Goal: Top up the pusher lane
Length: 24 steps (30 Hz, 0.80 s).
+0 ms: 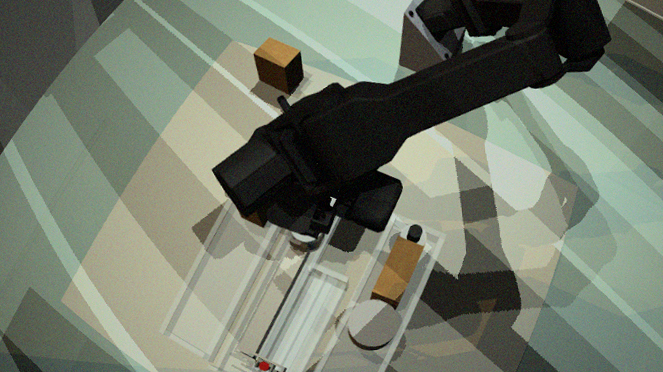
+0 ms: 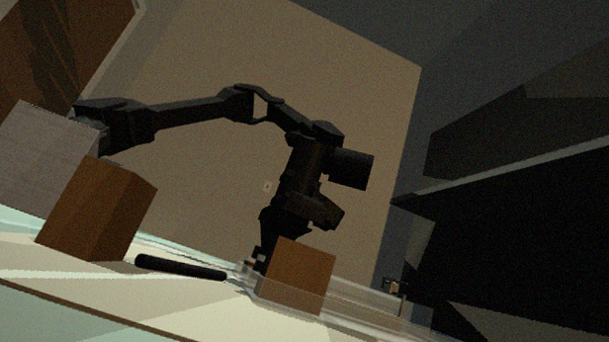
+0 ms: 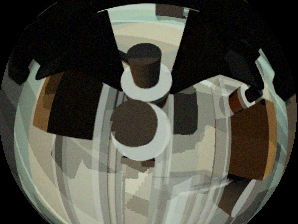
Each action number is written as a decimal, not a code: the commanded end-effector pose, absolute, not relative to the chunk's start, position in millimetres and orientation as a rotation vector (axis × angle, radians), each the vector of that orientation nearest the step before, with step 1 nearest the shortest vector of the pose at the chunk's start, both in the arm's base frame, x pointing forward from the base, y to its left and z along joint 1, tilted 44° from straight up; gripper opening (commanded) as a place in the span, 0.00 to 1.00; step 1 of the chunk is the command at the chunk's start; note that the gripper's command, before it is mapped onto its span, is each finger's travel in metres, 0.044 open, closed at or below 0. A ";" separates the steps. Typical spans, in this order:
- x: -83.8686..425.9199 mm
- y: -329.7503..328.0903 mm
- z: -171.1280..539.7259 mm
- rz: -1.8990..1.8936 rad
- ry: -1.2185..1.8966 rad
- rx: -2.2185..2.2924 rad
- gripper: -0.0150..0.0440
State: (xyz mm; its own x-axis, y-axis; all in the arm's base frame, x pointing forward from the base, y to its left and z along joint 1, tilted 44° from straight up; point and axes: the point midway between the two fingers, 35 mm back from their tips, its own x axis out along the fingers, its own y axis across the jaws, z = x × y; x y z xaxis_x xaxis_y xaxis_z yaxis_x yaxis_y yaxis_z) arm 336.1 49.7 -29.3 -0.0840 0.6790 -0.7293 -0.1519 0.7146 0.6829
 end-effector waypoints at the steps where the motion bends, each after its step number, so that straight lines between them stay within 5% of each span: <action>1: 337.8 51.6 -28.1 0.738 1.493 0.454 0.25; 24: 333.7 50.7 -28.5 0.738 1.494 0.454 0.25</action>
